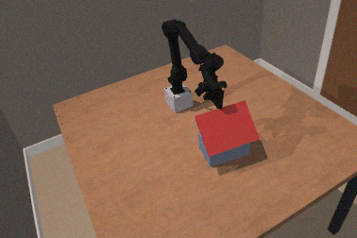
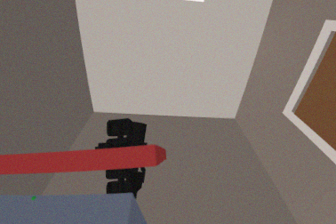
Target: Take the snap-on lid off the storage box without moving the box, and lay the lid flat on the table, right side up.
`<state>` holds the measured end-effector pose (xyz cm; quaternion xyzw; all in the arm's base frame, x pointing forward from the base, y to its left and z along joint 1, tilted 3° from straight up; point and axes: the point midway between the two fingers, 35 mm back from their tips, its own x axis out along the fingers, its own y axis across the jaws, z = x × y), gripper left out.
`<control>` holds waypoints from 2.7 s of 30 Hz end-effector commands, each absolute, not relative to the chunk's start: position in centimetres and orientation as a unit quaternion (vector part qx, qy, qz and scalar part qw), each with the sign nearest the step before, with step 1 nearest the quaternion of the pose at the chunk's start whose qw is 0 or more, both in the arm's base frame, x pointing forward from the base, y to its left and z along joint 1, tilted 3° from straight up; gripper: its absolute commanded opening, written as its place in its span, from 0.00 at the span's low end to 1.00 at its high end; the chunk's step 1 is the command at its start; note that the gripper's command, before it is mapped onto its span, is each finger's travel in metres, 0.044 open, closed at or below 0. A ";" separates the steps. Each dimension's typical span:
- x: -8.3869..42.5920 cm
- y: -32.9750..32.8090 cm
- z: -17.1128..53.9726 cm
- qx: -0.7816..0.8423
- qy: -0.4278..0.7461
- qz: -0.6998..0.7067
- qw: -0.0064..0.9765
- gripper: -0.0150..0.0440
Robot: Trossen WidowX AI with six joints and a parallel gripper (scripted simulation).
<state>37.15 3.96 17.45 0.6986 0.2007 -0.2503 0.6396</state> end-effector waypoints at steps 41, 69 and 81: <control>35.9 -1.9 18.4 0.697 0.199 -0.245 0.644 0.25; 34.8 -7.4 18.1 0.695 0.198 -0.246 0.646 0.25; 34.3 -9.8 17.9 0.694 0.198 -0.247 0.647 0.25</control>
